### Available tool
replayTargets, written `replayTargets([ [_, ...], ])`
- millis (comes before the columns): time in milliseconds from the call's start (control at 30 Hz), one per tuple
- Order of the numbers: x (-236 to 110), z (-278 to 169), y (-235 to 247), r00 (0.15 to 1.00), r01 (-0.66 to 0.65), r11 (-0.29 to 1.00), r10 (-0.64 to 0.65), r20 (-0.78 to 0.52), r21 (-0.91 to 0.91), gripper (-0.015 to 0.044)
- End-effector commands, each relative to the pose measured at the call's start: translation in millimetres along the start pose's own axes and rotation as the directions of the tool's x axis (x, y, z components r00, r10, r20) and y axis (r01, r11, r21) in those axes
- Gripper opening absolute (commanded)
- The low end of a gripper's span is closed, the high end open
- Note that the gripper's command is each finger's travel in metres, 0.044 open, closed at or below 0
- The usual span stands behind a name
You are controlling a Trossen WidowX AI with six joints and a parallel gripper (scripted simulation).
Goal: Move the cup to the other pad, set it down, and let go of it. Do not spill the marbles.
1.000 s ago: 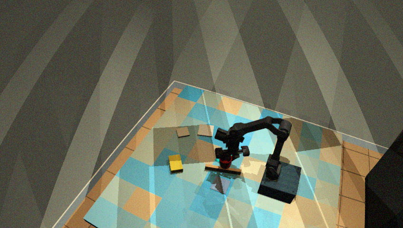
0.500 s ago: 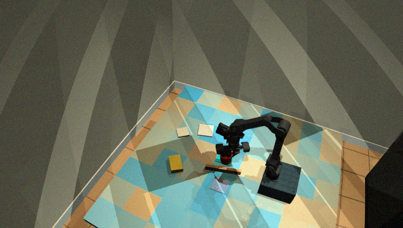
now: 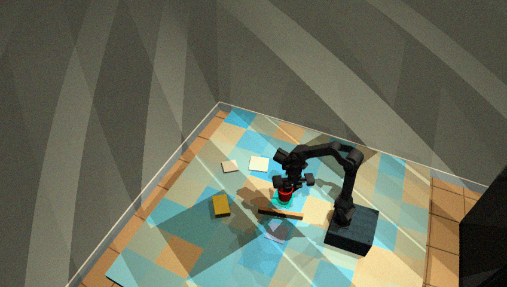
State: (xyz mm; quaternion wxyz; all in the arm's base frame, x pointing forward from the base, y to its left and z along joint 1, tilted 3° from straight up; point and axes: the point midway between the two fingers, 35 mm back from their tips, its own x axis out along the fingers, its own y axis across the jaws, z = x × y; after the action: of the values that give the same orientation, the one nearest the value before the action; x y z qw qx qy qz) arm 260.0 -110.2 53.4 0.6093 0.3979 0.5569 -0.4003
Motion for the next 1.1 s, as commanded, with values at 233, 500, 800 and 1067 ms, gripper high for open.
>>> replayTargets([
  [233, -2, 25, -6, 1.000, -0.003, 1.000, 0.003, 0.000, -0.004, 0.0000],
  [500, 0, 33, -8, 1.000, -0.003, 1.000, 0.003, 0.001, -0.004, 0.0000],
  [800, 16, 34, -8, 1.000, -0.003, 1.000, 0.003, 0.001, -0.004, 0.0000],
  [1067, 30, 35, -8, 1.000, -0.003, 1.000, 0.003, 0.001, -0.004, 0.0000],
])
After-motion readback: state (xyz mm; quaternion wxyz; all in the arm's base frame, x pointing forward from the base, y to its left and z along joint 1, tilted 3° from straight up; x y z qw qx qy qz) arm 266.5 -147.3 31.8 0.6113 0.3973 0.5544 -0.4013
